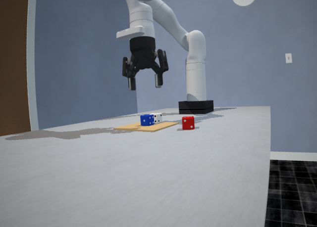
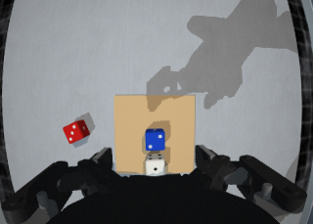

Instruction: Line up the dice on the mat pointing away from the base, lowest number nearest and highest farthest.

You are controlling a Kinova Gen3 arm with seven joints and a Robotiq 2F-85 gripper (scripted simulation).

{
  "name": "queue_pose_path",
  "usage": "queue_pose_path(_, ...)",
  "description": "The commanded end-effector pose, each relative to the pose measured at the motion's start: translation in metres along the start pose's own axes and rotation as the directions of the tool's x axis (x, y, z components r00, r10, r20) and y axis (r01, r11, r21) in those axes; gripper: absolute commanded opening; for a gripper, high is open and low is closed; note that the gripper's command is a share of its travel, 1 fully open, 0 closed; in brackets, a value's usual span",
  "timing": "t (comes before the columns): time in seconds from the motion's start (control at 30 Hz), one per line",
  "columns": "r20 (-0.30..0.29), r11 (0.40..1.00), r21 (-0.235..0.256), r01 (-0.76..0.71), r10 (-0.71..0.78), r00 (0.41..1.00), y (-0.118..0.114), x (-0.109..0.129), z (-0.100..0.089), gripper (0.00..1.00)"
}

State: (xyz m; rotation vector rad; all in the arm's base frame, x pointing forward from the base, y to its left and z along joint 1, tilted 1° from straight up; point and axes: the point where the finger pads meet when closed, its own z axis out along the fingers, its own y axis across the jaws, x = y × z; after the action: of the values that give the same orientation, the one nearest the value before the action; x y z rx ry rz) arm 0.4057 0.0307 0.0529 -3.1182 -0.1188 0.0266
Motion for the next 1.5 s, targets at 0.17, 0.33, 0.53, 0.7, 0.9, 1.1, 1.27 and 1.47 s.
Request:
queue_pose_path(0.17, 0.001, 1.0, -0.006, 0.007, -0.007, 1.0, 0.0, 0.001, -0.003, 1.0)
queue_pose_path(0.33, 0.003, 0.996, -0.008, 0.091, -0.091, 0.996, -0.025, 0.006, 0.0, 1.0)
queue_pose_path(0.53, -0.001, 0.946, -0.009, 0.325, -0.325, 0.946, -0.104, 0.012, 0.004, 1.0)
queue_pose_path(0.7, 0.001, 0.916, -0.01, 0.401, -0.401, 0.916, -0.131, 0.01, 0.006, 1.0)
queue_pose_path(0.9, 0.004, 0.918, -0.008, 0.396, -0.396, 0.918, -0.131, 0.009, 0.007, 0.46)
queue_pose_path(1.1, 0.003, 0.918, -0.009, 0.397, -0.397, 0.918, -0.132, 0.009, 0.006, 0.46)
queue_pose_path(1.27, 0.003, 0.918, -0.008, 0.396, -0.396, 0.918, -0.131, 0.009, 0.006, 0.46)
queue_pose_path(1.47, 0.003, 0.918, -0.008, 0.396, -0.396, 0.918, -0.131, 0.009, 0.006, 0.46)
